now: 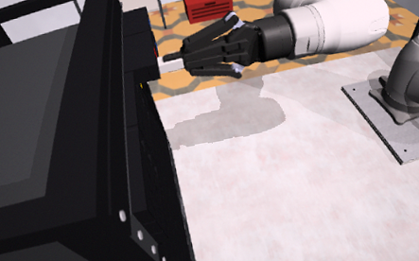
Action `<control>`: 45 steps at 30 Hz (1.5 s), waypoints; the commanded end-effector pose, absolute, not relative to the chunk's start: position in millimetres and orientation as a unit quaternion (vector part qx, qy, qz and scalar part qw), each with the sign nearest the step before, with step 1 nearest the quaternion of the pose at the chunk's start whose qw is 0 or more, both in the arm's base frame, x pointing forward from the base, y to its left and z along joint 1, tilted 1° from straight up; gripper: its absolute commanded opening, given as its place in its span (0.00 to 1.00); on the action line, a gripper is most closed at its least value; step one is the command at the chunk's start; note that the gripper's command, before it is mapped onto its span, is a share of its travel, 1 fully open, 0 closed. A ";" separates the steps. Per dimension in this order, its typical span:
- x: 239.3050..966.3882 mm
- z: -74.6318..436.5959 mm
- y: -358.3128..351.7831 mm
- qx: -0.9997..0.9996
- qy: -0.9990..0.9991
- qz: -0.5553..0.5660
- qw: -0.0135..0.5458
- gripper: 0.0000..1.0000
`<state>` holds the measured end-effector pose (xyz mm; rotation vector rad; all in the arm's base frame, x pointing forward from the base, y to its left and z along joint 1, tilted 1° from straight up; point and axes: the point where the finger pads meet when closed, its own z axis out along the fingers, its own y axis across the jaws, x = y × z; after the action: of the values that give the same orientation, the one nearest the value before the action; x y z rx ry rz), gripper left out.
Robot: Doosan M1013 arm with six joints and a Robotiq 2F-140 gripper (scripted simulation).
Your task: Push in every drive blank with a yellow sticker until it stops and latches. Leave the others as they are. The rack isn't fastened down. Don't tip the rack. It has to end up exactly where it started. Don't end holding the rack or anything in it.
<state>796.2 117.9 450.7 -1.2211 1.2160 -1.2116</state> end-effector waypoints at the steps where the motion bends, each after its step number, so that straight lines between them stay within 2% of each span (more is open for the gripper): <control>1: 775.5 451.3 118.5 -0.504 0.501 -0.500 0.495 0.00; 11: 728.4 451.8 118.6 -0.504 0.501 -0.500 0.495 0.00; 45: 725.9 451.8 118.6 -0.504 0.501 -0.500 0.495 0.00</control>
<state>727.8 118.1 451.5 -1.2229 1.2154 -1.2099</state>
